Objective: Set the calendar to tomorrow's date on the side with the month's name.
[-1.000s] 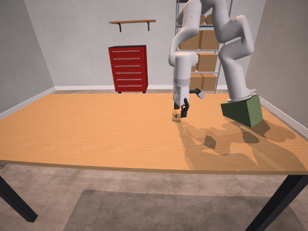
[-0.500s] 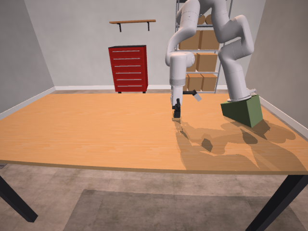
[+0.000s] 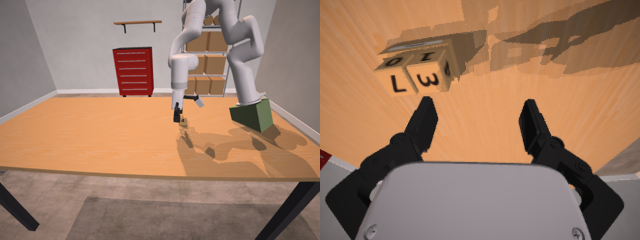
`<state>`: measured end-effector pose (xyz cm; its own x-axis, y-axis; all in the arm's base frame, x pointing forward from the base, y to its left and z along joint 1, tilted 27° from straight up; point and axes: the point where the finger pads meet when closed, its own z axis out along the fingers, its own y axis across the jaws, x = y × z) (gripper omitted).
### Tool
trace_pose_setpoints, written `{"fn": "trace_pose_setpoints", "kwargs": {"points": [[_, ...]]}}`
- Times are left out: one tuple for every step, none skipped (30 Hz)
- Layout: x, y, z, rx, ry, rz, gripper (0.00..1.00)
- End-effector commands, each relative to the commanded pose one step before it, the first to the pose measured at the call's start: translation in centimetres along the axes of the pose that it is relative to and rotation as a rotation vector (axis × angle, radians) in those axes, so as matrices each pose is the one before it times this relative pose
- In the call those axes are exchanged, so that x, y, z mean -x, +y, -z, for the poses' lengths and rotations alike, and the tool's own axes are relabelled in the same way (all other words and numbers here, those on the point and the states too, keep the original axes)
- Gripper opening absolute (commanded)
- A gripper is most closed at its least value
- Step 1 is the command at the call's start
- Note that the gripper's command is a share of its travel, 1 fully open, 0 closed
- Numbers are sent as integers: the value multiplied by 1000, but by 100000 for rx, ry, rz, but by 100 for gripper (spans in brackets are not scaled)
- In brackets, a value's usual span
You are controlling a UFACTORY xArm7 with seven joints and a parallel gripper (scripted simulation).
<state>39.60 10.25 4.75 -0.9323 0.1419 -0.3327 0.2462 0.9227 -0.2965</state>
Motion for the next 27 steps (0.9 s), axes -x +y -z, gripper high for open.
{"fn": "trace_pose_setpoints", "kwargs": {"points": [[2128, 485, 69, 128, -975, -7558, 100], [211, 54, -7, 1, 0, 0, 100], [34, 9, -1, 0, 0, 0, 100], [2, 0, 0, 0, 0, -108, 100], [11, 3, 0, 0, 0, -663, 100], [25, 7, -1, 0, 1, -1533, 100], [41, 12, -2, 0, 1, -2495, 100], [55, 17, -2, 0, 1, -3372, 100], [65, 23, -2, 0, 1, -4030, 100], [0, 0, 0, 0, 0, 0, 100], [0, 0, 0, 0, 0, 0, 100], [70, 27, -2, 0, 0, -4382, 100], [69, 30, -2, 0, -1, -4382, 100], [63, 31, -2, 1, -2, -4030, 100], [641, 352, -23, -1, -1, -1186, 100], [698, 393, -25, 0, 0, 0, 100], [424, 239, -15, 0, 0, 0, 100], [182, 103, -7, 1, 0, 0, 100], [30, 17, -1, 0, 0, 0, 100], [0, 0, -3, 0, 0, 0, 100], [0, 0, -19, 0, 0, 0, 100], [0, 0, -47, 0, 0, 0, 100], [0, 0, -83, 0, 0, 0, 100], [0, 0, -124, 0, 0, 0, 100], [0, -1, -166, 0, 1, 1, 100], [0, 1, -204, 0, -1, -1, 100], [0, 0, 0, 0, 0, 0, 100]]}}
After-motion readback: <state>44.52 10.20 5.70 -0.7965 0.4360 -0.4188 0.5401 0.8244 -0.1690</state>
